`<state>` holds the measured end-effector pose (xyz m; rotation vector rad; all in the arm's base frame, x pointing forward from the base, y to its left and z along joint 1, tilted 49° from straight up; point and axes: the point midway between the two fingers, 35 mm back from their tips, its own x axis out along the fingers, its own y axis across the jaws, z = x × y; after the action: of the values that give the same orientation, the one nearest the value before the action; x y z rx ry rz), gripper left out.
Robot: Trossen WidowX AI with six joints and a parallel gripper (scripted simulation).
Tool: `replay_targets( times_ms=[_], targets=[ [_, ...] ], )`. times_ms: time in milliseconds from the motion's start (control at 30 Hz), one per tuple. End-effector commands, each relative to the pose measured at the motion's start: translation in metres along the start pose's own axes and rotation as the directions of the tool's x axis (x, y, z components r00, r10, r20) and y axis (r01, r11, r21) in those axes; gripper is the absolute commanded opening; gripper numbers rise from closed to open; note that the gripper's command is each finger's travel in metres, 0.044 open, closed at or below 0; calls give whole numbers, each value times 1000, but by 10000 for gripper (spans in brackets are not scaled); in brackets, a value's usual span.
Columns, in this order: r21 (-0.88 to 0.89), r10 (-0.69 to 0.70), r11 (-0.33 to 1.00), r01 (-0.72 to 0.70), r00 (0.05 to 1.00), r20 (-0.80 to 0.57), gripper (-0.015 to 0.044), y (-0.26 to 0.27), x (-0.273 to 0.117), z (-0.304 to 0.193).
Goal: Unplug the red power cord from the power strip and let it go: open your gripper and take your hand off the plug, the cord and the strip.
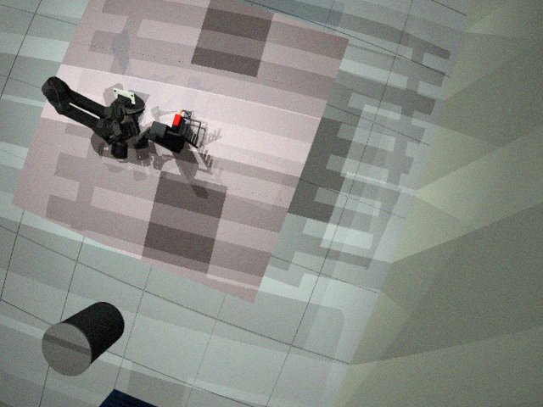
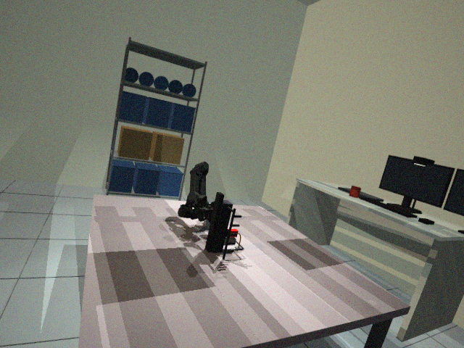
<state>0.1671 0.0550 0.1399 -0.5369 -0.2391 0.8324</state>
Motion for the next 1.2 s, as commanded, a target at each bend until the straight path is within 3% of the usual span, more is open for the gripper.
replay_targets(
  times_ms=[0, 267, 633, 800, 1033, 1167],
  targets=[
    [0, 2, 1000, -2, 1000, 0, 374, 0, 0, 1],
    [-24, 156, 988, -155, 988, 24, 164, -16, 26, 40],
    [-96, 389, 920, -381, 917, 93, 160, -25, 83, 133],
    [-116, 446, 892, -436, 891, 86, 160, -18, 108, 147],
    [-128, 490, 862, -491, 871, -40, 160, 0, 145, 126],
    [-123, 483, 842, -525, 836, -259, 160, 10, 169, 93]
  ],
)
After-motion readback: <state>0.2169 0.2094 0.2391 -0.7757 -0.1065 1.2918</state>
